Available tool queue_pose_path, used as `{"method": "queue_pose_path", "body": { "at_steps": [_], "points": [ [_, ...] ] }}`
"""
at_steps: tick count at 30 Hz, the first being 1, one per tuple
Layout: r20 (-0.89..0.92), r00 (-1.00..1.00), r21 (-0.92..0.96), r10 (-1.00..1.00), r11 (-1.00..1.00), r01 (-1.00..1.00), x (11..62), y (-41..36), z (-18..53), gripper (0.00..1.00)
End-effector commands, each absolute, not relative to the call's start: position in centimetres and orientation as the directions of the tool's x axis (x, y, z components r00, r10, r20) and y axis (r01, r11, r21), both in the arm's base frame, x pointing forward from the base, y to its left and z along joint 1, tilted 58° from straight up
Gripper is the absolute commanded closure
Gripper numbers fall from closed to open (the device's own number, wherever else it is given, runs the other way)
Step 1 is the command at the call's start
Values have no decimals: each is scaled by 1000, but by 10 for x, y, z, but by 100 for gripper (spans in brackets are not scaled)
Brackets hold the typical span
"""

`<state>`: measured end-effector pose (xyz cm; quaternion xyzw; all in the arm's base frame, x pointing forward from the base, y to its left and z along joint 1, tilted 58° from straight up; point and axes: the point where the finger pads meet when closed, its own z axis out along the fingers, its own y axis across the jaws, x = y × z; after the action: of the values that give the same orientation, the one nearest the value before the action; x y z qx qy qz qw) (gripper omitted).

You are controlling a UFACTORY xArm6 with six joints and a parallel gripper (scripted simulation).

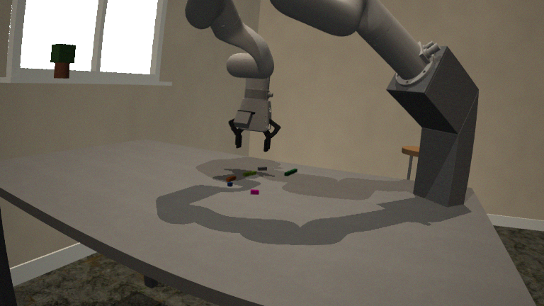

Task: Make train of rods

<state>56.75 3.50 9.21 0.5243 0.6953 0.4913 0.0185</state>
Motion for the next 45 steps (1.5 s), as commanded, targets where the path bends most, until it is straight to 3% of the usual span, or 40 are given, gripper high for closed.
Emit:
{"method": "queue_pose_path", "body": {
  "at_steps": [1, 16, 27, 45],
  "points": [
    [598, -325, 606, 733, -148, 782, 567, 35, 94, 0],
    [799, 38, 295, 600, -445, 846, 565, 40, 97, 0],
    [849, 267, 65, 456, -592, 803, 564, 42, 99, 0],
    [851, 316, 13, 419, -619, 785, 563, 43, 99, 0]
  ]
}}
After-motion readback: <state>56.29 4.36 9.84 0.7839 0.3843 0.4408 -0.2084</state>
